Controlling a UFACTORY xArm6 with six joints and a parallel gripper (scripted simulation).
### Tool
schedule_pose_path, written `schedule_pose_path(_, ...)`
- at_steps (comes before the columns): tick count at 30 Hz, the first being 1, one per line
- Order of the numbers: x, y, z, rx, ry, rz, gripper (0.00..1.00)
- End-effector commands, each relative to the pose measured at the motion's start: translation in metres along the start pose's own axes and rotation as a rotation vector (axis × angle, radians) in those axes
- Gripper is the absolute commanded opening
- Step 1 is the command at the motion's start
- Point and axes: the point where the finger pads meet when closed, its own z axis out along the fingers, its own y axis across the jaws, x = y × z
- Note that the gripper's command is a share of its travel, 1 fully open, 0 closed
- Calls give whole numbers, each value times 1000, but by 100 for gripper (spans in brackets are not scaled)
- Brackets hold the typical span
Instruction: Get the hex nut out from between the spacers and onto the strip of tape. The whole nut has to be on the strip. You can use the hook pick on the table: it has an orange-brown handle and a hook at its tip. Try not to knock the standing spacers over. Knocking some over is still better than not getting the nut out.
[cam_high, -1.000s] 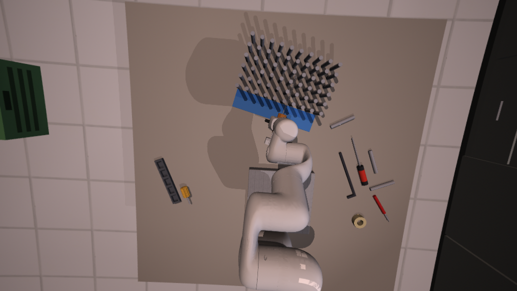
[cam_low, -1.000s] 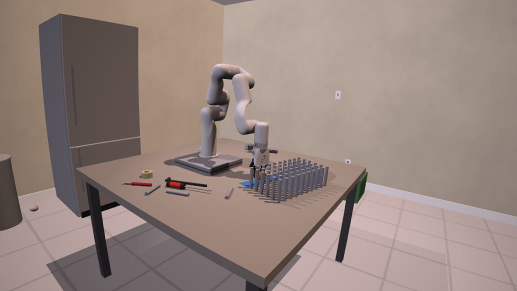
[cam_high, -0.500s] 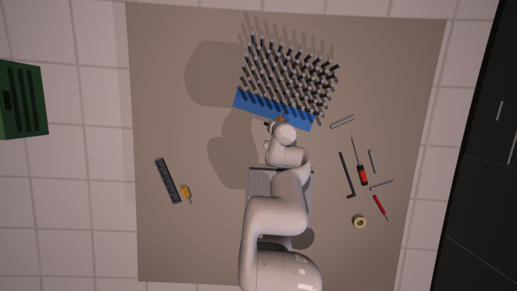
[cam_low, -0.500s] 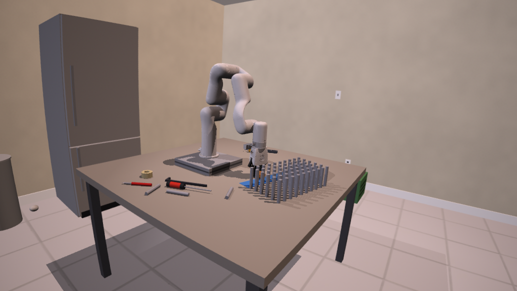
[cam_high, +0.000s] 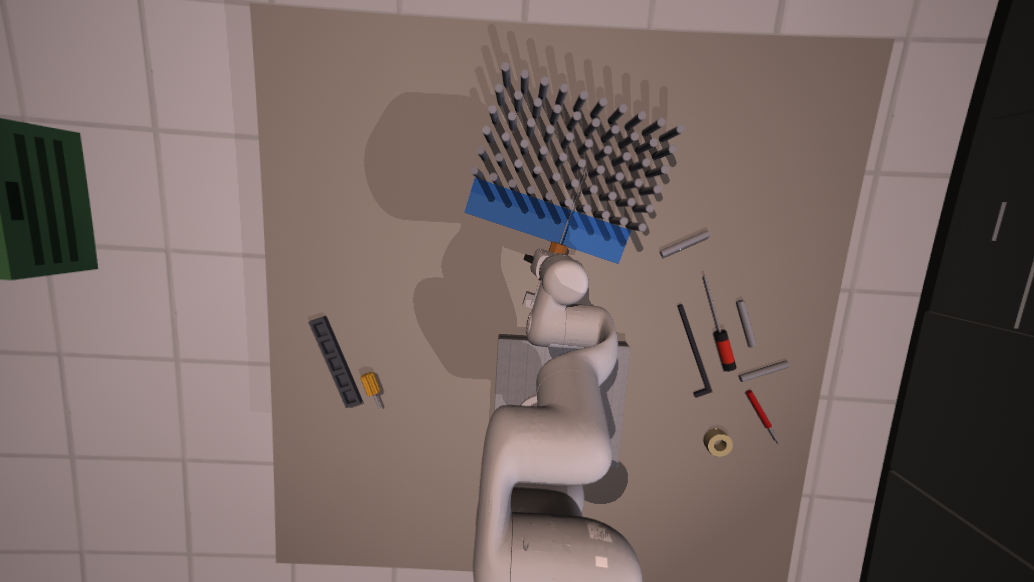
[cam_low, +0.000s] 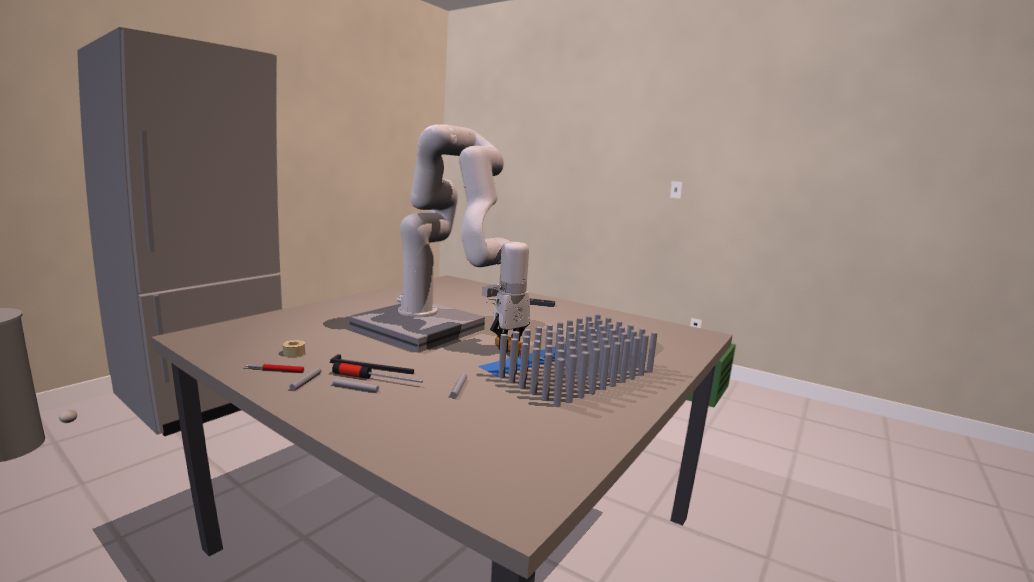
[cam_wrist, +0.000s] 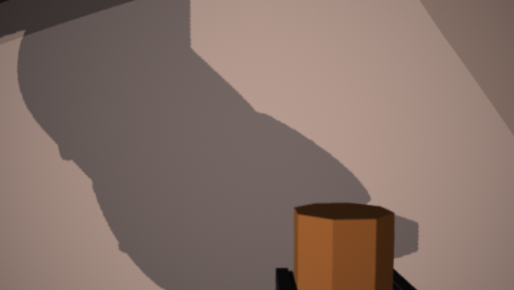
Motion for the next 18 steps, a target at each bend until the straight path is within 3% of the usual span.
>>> schedule_pose_path(1,5,0,-1,-1,-4,0,0)
schedule_pose_path(18,41,1,-1,-1,-4,0,0)
